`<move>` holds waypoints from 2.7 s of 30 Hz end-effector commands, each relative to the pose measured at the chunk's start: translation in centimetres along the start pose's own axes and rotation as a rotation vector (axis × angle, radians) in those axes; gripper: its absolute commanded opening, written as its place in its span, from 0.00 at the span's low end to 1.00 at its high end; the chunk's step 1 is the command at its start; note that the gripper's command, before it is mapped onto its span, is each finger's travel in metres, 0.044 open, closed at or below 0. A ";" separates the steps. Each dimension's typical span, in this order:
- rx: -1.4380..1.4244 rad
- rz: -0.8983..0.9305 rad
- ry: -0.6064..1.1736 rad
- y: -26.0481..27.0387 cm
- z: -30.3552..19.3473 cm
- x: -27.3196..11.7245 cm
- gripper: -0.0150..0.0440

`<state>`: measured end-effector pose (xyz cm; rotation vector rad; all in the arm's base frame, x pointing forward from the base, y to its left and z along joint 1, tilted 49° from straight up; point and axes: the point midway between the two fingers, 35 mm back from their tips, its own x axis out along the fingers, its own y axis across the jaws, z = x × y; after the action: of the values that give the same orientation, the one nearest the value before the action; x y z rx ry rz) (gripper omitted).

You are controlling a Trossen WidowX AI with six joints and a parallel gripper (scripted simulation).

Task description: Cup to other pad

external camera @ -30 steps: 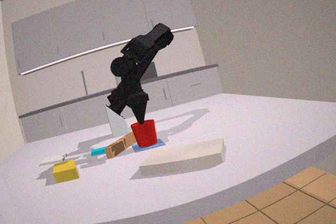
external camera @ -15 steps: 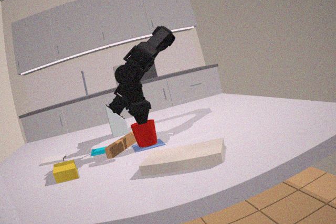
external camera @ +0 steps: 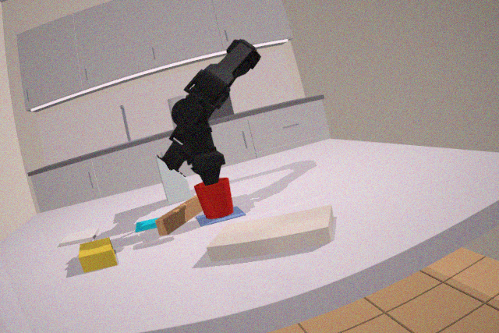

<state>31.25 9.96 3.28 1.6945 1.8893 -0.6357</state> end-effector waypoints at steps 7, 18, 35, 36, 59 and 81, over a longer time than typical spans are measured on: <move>0.000 0.000 -0.001 0.1 0.0 -0.3 0.25; 0.004 -0.001 -0.002 0.2 0.1 -3.9 0.25; 0.010 0.003 0.004 0.3 0.1 -5.8 0.25; 0.010 0.003 0.004 0.3 0.1 -5.8 0.25; 0.007 -0.002 -0.001 -1.6 3.4 -6.0 0.25; 0.007 -0.003 -0.004 -4.8 9.1 -6.5 0.25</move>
<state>28.21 -0.77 1.46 1.6991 1.8830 -0.6453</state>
